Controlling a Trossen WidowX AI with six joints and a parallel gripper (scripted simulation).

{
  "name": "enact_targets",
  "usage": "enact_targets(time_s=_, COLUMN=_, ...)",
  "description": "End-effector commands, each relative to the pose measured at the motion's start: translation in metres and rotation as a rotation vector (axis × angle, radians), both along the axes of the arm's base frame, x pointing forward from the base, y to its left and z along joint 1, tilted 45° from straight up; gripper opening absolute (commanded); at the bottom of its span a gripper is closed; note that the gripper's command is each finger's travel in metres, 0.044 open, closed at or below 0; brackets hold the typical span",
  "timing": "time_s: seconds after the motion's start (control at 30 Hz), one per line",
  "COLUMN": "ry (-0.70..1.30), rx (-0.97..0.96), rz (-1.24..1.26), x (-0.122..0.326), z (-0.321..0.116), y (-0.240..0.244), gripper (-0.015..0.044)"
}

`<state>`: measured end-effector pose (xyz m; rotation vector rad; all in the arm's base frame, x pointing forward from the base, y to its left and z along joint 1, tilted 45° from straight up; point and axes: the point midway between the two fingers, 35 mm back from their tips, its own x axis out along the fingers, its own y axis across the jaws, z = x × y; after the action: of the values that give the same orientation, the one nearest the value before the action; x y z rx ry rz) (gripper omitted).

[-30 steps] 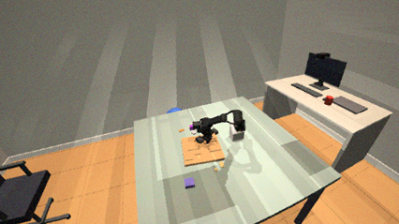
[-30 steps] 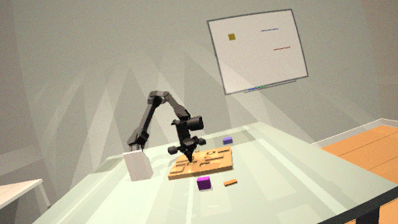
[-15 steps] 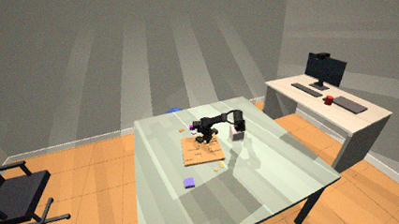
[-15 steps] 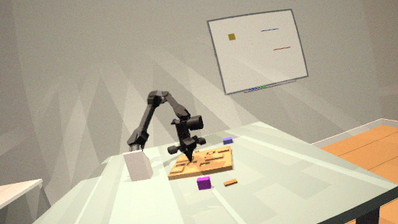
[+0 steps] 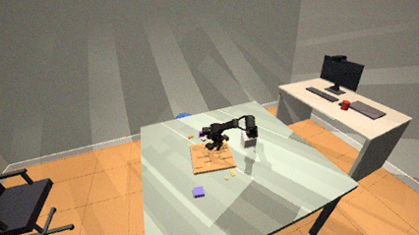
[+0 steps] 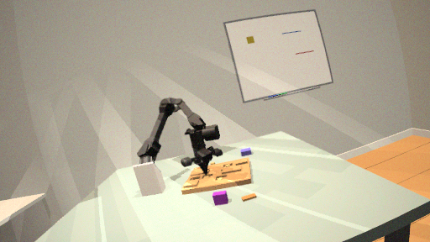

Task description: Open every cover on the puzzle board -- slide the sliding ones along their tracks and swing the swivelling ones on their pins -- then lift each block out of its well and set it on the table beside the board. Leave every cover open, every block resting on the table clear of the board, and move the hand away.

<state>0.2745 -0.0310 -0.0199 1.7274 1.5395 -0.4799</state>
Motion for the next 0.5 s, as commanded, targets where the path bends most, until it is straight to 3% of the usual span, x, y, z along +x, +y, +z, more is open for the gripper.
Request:
enact_targets(time_s=0.0, ry=-0.001, rx=-0.001, rz=0.000, x=0.0008, z=-0.0016, y=0.0011, gripper=0.0000)
enact_targets(time_s=0.47, ry=-0.004, rx=-0.005, rz=0.002, x=0.0039, z=-0.0074, y=0.0052, gripper=0.0000)
